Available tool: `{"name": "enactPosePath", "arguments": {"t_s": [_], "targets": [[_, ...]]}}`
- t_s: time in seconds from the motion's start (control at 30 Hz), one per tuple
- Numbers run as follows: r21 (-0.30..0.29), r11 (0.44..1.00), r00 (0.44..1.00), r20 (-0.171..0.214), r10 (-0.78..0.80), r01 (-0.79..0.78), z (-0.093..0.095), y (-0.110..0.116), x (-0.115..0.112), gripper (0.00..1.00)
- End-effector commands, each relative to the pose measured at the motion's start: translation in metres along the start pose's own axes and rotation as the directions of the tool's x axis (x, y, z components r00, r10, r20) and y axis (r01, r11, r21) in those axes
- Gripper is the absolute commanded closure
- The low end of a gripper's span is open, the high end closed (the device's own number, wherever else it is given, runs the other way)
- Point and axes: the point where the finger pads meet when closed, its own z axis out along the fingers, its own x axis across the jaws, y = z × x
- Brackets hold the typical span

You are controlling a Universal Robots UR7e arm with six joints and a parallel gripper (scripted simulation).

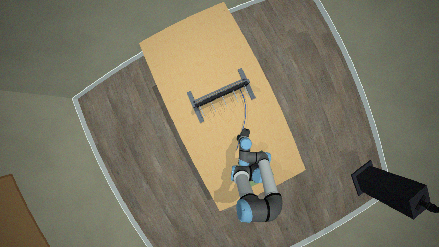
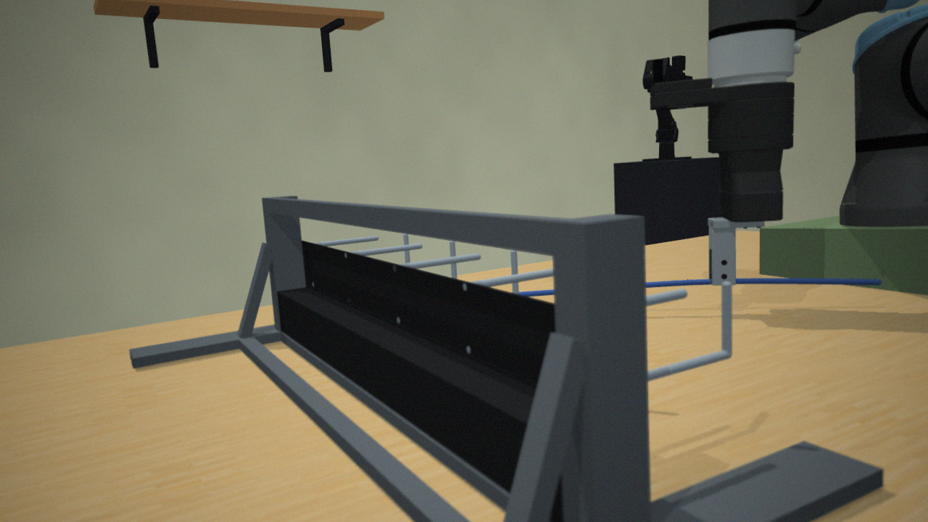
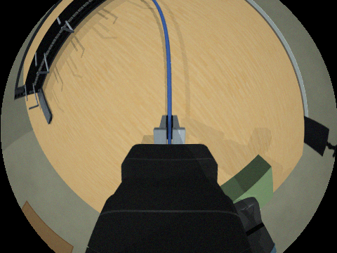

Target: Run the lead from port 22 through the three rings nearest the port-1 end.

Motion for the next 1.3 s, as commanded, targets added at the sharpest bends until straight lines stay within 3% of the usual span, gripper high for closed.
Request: {"name": "enactPosePath", "arguments": {"t_s": [0.0, 0.8, 1.03, 1.27], "targets": [[0.001, 1.000, 1.000, 0.000, 0.000, 0.000, -0.004, 0.000, 0.000, 1.00], [0.001, 1.000, 1.000, 0.000, 0.010, -0.010, -0.010, -0.002, -0.003, 1.00], [0.001, 0.999, 0.999, 0.000, 0.037, -0.037, -0.013, -0.006, -0.012, 1.00], [0.001, 0.994, 0.994, 0.001, 0.112, -0.112, -0.024, -0.014, -0.038, 1.00]]}}
